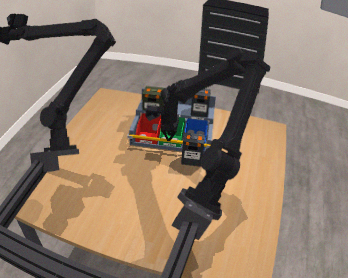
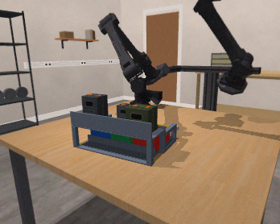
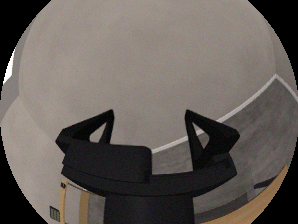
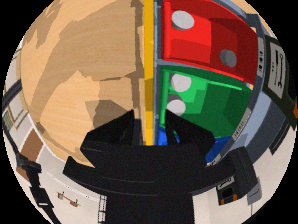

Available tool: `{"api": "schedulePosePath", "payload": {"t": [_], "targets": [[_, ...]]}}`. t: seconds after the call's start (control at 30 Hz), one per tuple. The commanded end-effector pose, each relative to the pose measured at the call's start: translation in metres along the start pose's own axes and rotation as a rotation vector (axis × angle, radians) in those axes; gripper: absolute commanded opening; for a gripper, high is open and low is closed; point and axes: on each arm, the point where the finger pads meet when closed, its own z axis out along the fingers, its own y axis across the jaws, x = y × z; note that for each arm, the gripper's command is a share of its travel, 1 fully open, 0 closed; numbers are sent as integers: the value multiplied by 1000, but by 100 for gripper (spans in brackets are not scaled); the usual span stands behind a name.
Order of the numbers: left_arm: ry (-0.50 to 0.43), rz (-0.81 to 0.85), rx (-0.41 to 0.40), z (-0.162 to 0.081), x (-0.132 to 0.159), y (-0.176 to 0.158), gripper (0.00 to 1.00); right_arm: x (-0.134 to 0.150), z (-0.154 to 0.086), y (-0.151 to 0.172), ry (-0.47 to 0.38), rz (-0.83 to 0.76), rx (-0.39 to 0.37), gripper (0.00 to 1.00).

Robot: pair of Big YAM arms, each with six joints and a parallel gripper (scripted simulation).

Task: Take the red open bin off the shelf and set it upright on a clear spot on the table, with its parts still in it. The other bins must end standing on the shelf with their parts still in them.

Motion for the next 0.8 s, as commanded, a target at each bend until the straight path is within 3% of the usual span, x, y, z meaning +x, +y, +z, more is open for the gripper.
{"api": "schedulePosePath", "payload": {"t": [0.0,0.17,0.2,0.37,0.5,0.73,0.77], "targets": [[-51,-5,-8,-4,-40,5,100,0,7,-5,-4,6,8,43],[-51,-5,-8,-4,-40,5,100,-3,4,-6,-11,1,16,43],[-51,-5,-8,-4,-40,5,100,-1,-6,-13,-18,16,36,43],[-51,-5,-8,-4,-40,5,100,0,12,-5,-5,5,8,43],[-51,-5,-8,-4,-40,5,100,-3,6,-9,-13,5,22,43],[-51,-5,-8,-4,-40,5,100,-2,16,-5,-6,4,10,43],[-51,-5,-8,-4,-40,5,100,-4,3,-12,-18,9,32,43]]}}
